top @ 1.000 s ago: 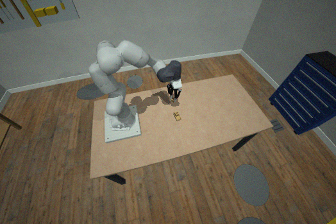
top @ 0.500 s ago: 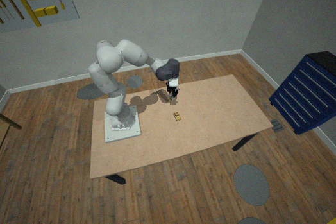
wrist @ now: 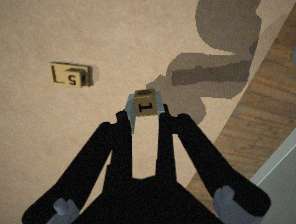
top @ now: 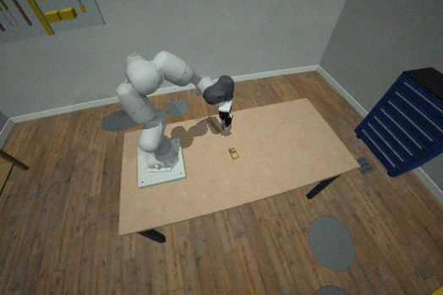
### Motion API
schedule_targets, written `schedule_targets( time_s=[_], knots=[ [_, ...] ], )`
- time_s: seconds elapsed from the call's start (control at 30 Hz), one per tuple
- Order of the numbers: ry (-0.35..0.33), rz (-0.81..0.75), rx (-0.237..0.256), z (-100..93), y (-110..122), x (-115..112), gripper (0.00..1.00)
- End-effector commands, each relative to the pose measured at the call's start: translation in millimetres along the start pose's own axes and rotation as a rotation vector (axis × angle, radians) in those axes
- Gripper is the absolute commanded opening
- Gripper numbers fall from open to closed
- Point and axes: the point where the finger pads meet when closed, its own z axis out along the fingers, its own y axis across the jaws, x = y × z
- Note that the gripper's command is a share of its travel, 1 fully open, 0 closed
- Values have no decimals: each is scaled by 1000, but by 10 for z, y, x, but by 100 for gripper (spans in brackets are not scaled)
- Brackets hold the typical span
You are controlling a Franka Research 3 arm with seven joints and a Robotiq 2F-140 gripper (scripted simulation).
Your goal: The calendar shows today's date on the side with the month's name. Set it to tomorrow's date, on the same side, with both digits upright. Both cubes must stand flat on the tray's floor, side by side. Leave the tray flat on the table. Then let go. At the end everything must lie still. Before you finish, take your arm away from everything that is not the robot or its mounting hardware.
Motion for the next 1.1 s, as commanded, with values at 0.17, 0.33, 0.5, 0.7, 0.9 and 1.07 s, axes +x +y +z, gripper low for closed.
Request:
schedule_targets(
  time_s=[0.17,0.33,0.5,0.7,0.9,1.07],
  knots=[
    [1,129,13,-7,4,-11,17],
    [1,129,13,-7,4,-11,17],
    [1,129,14,33,4,-11,17],
    [2,129,14,143,3,-13,17],
    [2,129,14,407,0,-18,17],
    [2,129,14,642,-3,-22,17]
  ],
)
